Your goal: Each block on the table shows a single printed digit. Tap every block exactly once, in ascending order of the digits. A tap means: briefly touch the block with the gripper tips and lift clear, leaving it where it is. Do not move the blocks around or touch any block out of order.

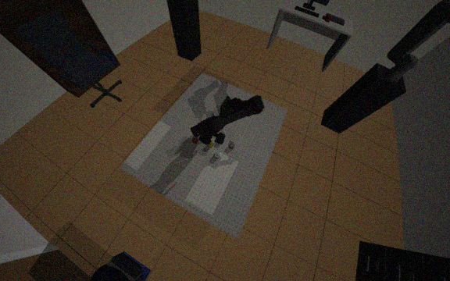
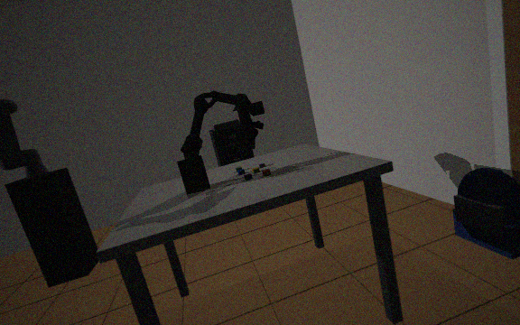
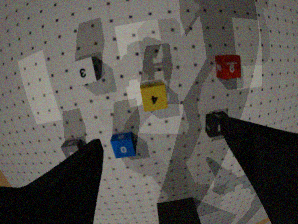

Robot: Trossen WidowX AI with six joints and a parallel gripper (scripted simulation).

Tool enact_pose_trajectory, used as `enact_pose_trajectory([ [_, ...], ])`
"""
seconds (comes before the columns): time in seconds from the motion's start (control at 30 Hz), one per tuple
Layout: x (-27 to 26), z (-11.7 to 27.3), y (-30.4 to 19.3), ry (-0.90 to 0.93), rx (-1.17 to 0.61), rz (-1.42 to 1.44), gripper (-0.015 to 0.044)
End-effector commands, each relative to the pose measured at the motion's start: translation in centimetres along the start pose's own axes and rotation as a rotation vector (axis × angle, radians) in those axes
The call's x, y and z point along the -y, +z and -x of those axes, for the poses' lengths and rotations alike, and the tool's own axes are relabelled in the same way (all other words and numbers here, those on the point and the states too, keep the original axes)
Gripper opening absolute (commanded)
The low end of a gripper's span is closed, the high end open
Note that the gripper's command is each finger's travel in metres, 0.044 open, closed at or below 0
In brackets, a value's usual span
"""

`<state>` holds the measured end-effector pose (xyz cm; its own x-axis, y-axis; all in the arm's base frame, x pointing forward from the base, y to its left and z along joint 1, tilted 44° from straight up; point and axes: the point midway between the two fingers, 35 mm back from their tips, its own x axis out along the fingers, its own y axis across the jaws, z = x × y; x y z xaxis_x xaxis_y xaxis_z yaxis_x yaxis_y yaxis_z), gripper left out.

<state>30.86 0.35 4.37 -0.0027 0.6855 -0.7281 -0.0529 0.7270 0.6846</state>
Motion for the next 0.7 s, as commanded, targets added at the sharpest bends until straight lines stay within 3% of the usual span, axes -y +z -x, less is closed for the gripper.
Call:
enact_pose_trajectory([
  [0.0, 0.1, 0.0, -0.1, -0.003, -0.002, 0.005, 0.0400],
  [0.13, 0.9, 0.0, 0.2, -0.005, -0.001, 0.005, 0.0400],
  [0.4, 11.1, 0.1, 1.6, -0.010, 0.000, 0.007, 0.0400],
  [0.67, 11.3, 0.1, 1.6, -0.010, 0.000, 0.007, 0.0400],
])
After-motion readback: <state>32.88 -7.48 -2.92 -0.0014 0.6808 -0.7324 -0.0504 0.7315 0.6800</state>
